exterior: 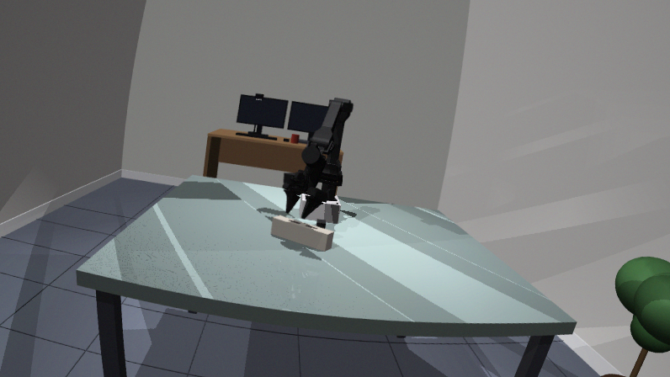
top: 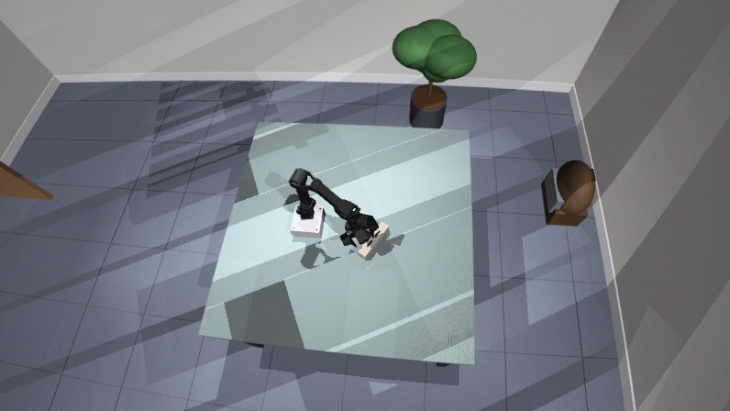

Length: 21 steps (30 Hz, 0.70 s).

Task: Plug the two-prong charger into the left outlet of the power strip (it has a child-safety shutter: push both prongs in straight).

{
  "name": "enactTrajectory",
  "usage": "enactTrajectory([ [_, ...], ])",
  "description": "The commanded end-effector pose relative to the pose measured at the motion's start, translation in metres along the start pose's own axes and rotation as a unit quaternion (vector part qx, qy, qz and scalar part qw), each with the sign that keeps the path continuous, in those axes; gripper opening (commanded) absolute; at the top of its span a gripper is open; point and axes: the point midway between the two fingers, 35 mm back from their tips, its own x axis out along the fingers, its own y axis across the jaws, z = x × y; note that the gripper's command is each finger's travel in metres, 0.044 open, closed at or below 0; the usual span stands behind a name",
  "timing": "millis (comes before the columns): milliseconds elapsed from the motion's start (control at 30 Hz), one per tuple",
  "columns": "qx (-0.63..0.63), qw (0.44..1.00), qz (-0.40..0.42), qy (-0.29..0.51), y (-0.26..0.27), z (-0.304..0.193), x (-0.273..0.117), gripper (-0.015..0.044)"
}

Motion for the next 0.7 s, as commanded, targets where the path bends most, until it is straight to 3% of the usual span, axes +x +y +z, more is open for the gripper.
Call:
enactTrajectory([
  [0,-0.060,0.998,-0.001,0.027,0.002,-0.013,-0.005,0.0440],
  [667,-0.366,0.913,0.007,0.180,-0.010,-0.089,-0.036,0.0440],
])
